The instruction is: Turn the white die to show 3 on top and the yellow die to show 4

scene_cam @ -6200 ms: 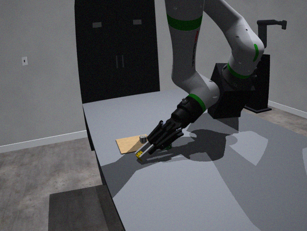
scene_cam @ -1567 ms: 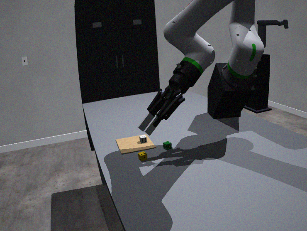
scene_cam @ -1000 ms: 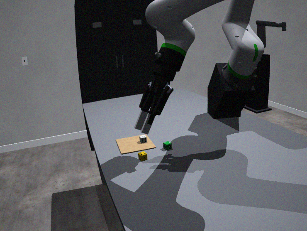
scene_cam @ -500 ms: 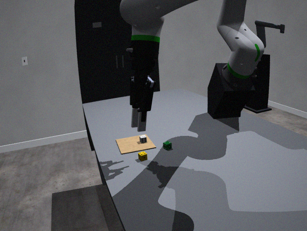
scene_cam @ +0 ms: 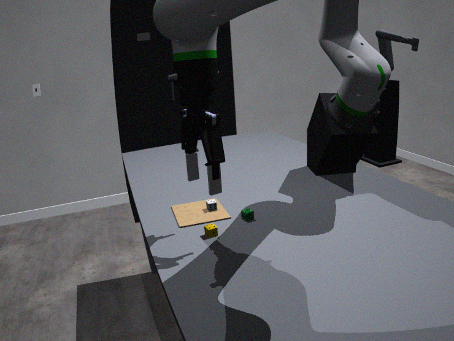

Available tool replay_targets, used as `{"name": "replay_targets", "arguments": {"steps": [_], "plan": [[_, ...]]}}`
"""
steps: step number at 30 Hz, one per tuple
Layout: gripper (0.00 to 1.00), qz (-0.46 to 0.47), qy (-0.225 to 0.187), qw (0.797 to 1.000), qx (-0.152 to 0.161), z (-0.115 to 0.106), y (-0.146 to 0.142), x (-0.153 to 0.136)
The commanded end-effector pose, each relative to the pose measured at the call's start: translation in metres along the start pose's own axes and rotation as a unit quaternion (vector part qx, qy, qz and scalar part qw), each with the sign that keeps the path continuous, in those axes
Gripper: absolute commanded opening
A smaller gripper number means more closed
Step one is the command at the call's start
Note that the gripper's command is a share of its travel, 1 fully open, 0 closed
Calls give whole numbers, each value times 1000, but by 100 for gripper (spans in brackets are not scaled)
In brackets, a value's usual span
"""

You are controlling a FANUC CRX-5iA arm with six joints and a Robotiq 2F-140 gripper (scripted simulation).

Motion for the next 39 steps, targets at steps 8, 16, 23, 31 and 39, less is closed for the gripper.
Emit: {"name": "replay_targets", "arguments": {"steps": [8, 16, 23, 31, 39], "plan": [[100, 39, 0, 999, 0, 2, 0, 0], [100, 199, 0, 980, -2, 9, 0, 1], [100, 301, 1, 954, -3, 15, 0, 2], [100, 429, 2, 903, -4, 21, 0, 4], [100, 540, 3, 842, -4, 27, -1, 5]]}}
Point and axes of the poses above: the point where the finger pads meet when closed, its own z axis out along the fingers, its own y axis across the jaws, x = y × z, the point moved 10 cm from there along -z, back along the fingers, and after that the axes turned 9 degrees about z, right-handed, at the moved point
